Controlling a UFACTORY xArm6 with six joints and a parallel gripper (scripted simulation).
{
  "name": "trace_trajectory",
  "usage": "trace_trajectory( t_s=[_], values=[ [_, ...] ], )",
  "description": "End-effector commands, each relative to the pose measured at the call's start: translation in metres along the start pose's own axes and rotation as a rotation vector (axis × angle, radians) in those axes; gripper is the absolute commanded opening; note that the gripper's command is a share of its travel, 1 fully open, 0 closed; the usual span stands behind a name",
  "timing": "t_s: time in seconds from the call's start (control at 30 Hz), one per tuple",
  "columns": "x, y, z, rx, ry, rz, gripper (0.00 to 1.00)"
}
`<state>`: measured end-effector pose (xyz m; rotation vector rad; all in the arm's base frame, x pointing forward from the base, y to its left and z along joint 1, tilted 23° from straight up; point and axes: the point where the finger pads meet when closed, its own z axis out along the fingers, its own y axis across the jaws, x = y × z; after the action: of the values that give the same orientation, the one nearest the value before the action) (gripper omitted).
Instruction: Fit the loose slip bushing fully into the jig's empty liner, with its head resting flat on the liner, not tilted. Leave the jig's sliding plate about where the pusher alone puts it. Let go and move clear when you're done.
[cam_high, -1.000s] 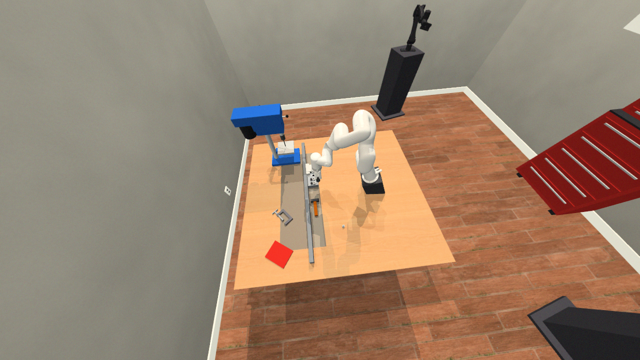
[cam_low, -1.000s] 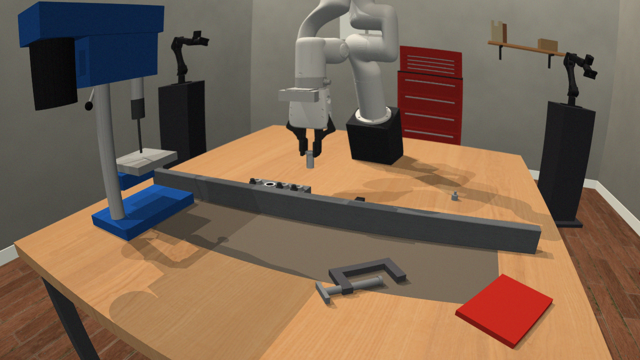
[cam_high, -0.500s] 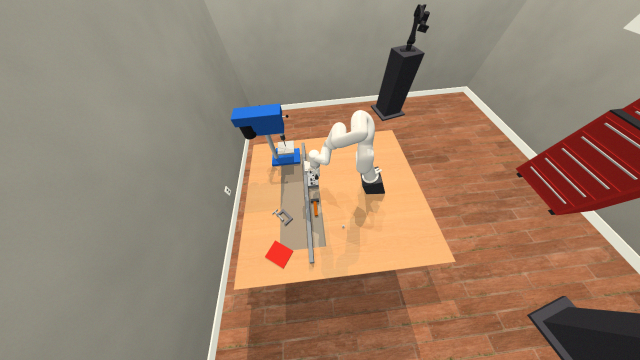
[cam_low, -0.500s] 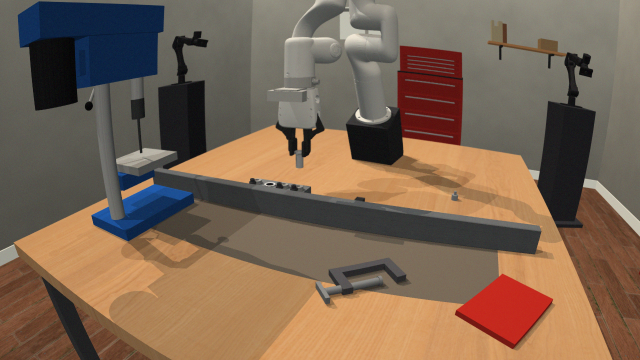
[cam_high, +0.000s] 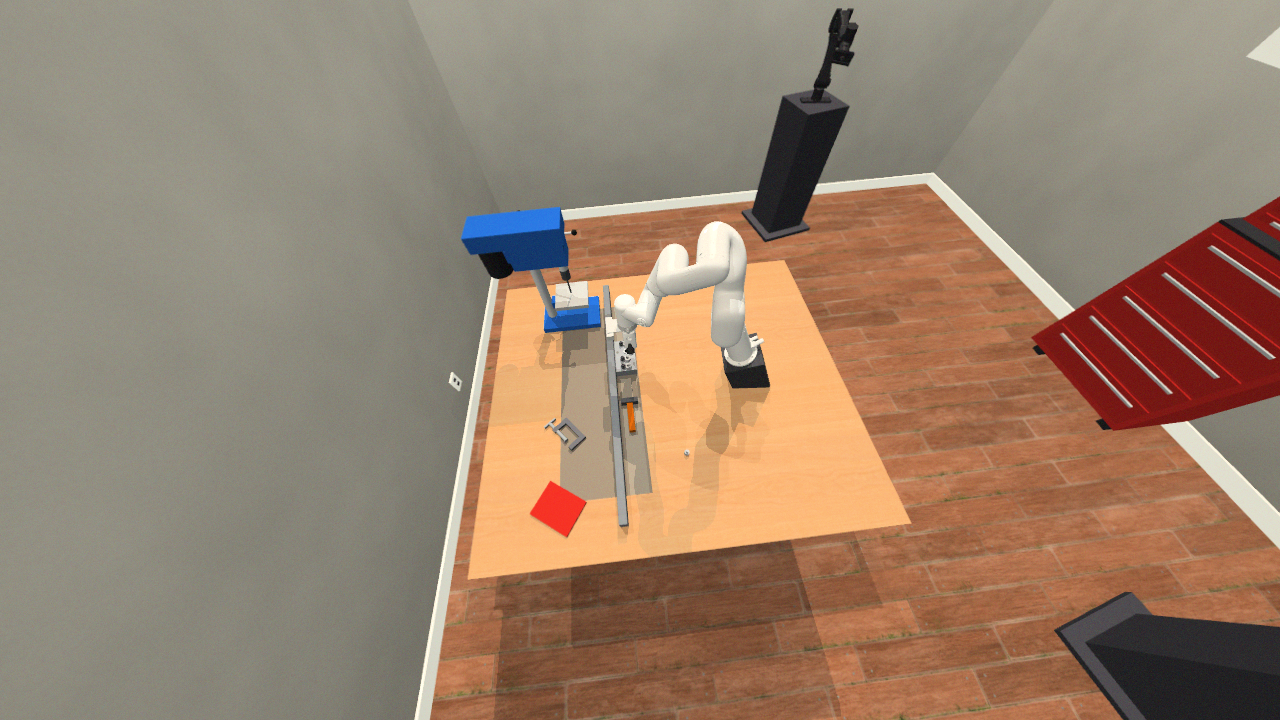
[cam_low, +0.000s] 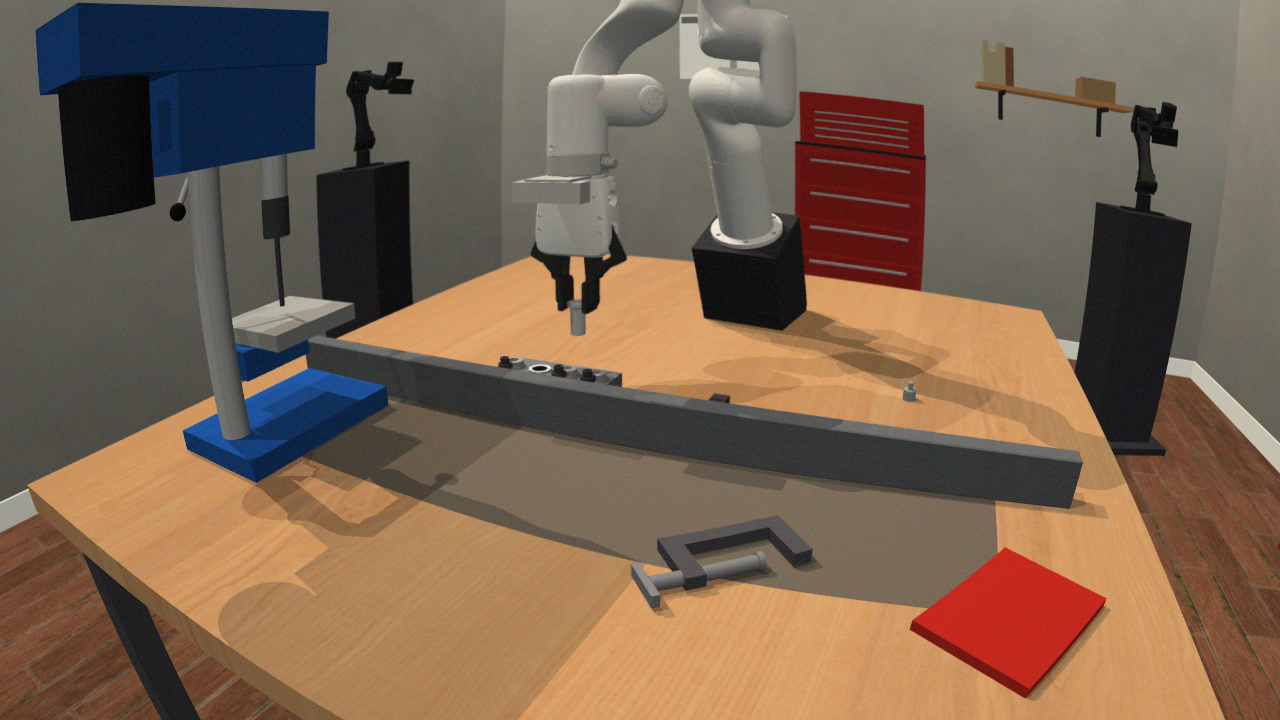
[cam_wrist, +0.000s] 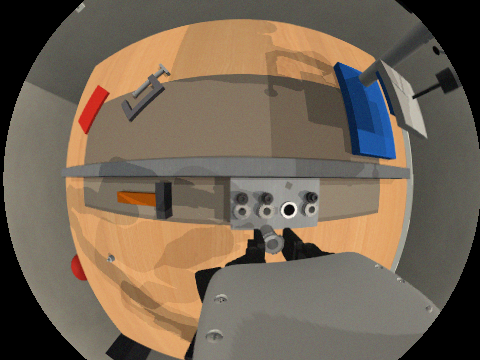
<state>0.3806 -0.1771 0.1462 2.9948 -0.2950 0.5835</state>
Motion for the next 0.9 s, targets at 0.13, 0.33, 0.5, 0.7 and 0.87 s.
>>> trace_trajectory(
  t_s=[0.13,0.33,0.5,0.7,0.87],
  values=[
    [0.009,0.019,-0.001,0.000,0.004,0.000,0.26],
    [0.010,0.023,-0.002,0.000,0.004,0.000,0.26],
    [0.017,0.040,-0.002,0.000,0.004,0.000,0.26],
    [0.019,0.047,-0.002,0.000,0.004,0.000,0.26],
    [0.019,0.047,-0.001,0.000,0.004,0.000,0.26]
  ],
)
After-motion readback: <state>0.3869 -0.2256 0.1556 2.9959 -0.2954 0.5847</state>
